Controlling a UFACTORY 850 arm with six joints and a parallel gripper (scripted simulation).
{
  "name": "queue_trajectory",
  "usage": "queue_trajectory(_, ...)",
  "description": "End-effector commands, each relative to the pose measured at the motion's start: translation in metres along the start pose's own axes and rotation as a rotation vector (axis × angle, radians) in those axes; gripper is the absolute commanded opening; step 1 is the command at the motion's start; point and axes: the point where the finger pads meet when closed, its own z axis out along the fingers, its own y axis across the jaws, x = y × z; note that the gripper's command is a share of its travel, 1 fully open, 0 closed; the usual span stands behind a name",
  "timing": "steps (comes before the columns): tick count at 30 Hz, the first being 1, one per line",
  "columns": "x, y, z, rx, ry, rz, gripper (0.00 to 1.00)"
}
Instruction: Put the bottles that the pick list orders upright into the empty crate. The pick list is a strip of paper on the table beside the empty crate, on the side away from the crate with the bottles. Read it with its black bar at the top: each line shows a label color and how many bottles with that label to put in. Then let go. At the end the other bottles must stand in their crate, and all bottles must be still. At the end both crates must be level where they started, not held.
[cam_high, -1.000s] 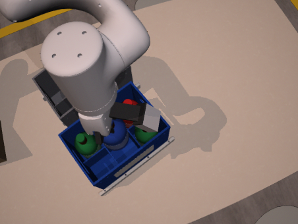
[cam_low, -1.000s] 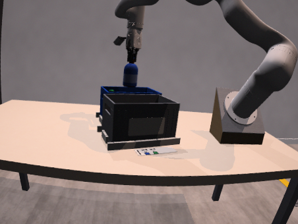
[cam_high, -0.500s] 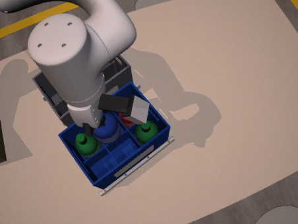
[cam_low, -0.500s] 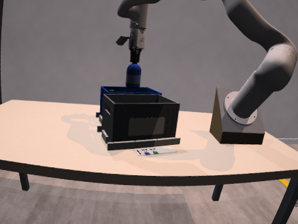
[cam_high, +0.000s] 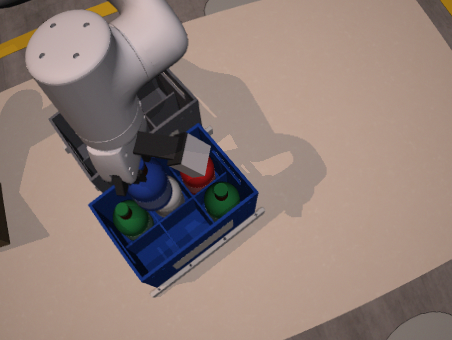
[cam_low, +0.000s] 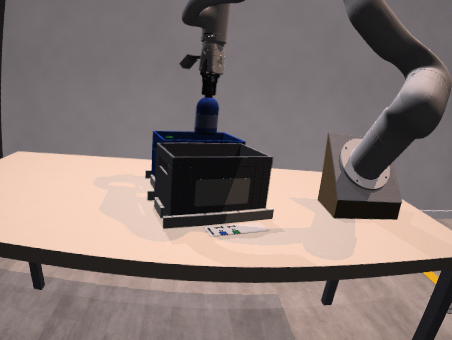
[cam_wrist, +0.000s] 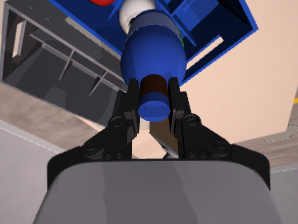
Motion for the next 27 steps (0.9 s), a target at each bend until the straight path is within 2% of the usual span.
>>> queue_trajectory(1,-0.005,-0.003,-0.001,-0.001,0.003,-0.001,0.00)
queue_trajectory(27,-0.045,-0.027,-0.001,-0.001,0.003,-0.001,0.00)
